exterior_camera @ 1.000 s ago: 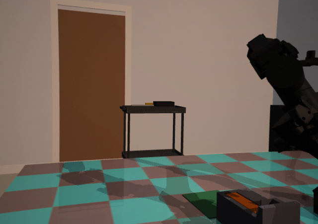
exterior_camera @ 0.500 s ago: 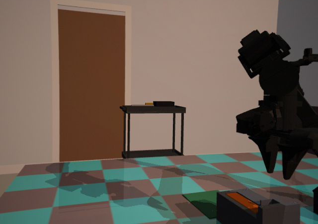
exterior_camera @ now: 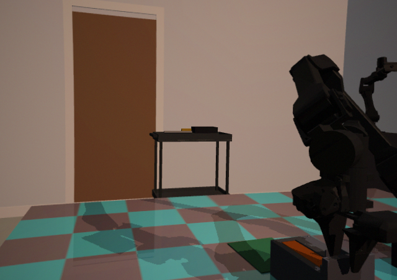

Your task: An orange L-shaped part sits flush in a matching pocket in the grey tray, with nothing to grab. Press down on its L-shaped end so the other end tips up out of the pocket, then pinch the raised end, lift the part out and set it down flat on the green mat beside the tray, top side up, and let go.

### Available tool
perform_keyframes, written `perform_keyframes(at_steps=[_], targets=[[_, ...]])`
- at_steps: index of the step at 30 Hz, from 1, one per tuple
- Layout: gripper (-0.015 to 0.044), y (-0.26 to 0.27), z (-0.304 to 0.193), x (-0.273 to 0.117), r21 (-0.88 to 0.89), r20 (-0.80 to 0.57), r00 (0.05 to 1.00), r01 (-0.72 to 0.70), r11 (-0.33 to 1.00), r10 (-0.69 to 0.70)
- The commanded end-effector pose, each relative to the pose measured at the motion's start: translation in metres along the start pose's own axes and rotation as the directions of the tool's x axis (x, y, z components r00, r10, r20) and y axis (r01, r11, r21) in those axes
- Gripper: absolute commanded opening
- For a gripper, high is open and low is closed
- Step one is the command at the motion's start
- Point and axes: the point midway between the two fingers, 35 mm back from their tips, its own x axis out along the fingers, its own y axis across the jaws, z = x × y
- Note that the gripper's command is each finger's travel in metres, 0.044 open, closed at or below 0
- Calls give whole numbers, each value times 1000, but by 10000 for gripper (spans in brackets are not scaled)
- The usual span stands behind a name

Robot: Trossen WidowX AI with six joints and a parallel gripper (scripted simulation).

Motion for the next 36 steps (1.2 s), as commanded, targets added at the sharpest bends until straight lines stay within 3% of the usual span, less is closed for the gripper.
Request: perform_keyframes(at_steps=[1,20,36], targets=[[180,-1,-1,6,-7,-1,1000,6,1000,-6],[180,-2,-2,37,-7,-1,1000,8,1000,-8],[180,-2,-2,38,-7,-1,1000,8,1000,-8]])
